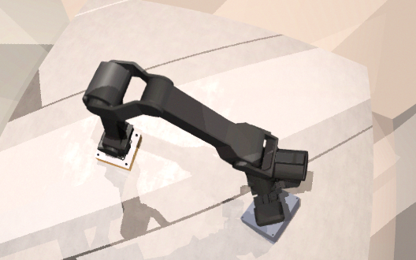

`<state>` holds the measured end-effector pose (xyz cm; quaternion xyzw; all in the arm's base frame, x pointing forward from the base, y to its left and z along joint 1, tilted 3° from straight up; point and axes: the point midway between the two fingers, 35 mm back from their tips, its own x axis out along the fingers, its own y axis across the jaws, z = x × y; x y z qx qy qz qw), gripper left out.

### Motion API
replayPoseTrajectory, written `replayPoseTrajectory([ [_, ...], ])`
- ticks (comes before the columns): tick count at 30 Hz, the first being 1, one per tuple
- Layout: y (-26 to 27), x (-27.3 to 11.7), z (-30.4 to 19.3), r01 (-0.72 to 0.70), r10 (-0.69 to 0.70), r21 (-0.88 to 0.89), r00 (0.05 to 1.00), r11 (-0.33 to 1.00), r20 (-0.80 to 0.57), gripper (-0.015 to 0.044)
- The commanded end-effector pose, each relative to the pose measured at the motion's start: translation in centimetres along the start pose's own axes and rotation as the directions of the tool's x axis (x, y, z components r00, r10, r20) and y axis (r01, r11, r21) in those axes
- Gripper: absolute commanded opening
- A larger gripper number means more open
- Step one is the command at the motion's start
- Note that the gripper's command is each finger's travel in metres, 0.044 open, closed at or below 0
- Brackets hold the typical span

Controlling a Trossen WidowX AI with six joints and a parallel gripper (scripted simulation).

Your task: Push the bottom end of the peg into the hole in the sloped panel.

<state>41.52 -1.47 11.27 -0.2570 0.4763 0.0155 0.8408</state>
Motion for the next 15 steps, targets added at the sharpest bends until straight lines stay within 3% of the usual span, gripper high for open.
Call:
replayPoseTrajectory([
  [1,0.03,0.25,0.02,-0.001,0.001,-0.002,1.000,1.000,0.001,0.0000],
  [15,0.06,0.65,0.01,-0.001,0.001,-0.002,1.000,1.000,0.001,0.0000],
])
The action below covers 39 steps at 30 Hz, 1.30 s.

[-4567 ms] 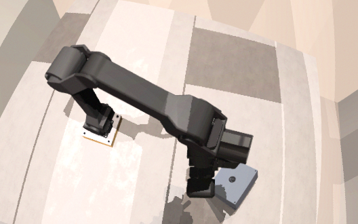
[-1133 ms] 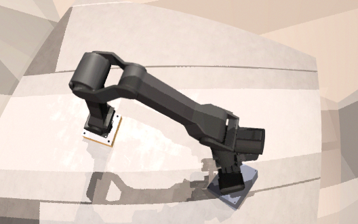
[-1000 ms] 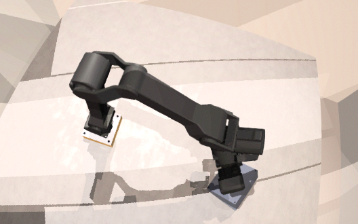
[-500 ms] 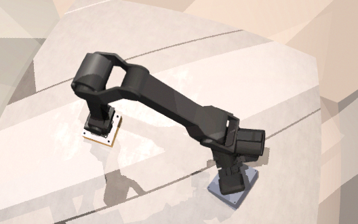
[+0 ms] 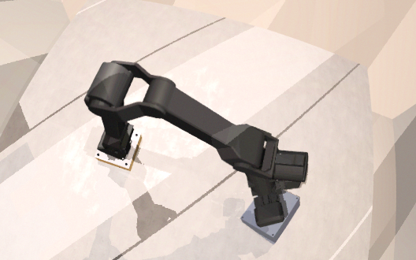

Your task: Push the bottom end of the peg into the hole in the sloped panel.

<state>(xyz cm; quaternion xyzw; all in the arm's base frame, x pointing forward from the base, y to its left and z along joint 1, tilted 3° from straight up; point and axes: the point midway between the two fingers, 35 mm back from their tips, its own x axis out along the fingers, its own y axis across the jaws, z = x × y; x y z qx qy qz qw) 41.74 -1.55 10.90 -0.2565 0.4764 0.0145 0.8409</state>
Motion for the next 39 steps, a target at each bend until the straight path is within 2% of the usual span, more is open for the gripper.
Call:
replayPoseTrajectory([
  [1,0.0,0.2,0.0,-0.002,0.002,-0.004,1.000,1.000,0.001,0.0000],
  [39,0.0,2.1,0.2,-0.001,0.001,-0.004,1.000,1.000,0.002,0.0000],
])
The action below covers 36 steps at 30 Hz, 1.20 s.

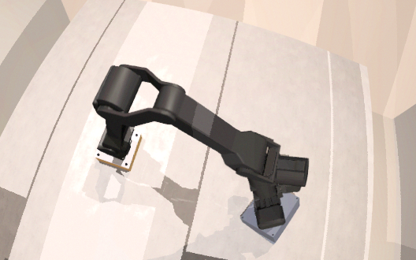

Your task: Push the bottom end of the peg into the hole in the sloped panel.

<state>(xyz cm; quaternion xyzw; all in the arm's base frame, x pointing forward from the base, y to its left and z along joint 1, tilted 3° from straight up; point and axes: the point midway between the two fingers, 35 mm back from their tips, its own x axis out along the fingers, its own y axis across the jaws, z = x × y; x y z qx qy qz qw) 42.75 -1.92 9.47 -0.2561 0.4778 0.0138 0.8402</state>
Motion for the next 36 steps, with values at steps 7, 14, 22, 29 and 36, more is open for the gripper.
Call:
replayPoseTrajectory([
  [7,0.02,0.53,0.16,-0.001,0.001,-0.005,1.000,1.000,0.005,0.0000],
  [14,0.03,0.46,0.01,0.001,-0.001,0.000,1.000,1.000,0.000,0.0000],
  [22,0.03,0.46,0.01,0.001,-0.001,0.000,1.000,1.000,0.000,0.0079],
  [29,0.03,0.46,0.01,0.001,-0.001,0.000,1.000,1.000,0.000,0.0263],
  [36,0.02,0.02,0.06,0.000,0.000,0.000,1.000,1.000,0.000,0.0440],
])
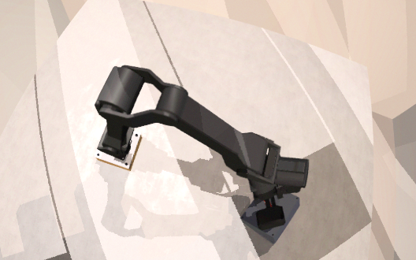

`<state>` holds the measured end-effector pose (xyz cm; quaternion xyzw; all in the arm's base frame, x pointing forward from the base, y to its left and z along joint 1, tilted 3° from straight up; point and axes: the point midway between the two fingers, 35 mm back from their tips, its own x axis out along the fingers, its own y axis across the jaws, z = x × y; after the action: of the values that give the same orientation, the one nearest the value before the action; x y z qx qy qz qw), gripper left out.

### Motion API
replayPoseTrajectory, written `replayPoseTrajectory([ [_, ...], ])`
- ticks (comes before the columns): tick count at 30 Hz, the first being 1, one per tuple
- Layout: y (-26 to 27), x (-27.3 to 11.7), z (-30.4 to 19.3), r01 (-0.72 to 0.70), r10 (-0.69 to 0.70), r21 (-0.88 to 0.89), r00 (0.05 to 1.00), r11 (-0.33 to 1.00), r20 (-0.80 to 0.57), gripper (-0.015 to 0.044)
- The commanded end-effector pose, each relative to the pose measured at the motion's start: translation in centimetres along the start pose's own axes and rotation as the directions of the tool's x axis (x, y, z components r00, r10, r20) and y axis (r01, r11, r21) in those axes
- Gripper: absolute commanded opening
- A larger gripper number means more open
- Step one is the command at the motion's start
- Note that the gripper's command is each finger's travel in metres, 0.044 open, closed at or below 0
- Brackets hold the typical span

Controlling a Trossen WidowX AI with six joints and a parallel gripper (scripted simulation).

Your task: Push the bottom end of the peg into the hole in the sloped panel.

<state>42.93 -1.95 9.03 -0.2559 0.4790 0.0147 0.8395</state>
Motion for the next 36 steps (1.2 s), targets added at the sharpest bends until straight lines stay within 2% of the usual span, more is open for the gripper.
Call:
replayPoseTrajectory([
  [1,-0.1,-0.6,0.1,0.002,-0.002,0.000,1.000,1.000,0.003,0.0440],
  [36,0.2,-6.9,0.2,-0.005,0.005,-0.007,1.000,1.000,0.003,0.0440],
])
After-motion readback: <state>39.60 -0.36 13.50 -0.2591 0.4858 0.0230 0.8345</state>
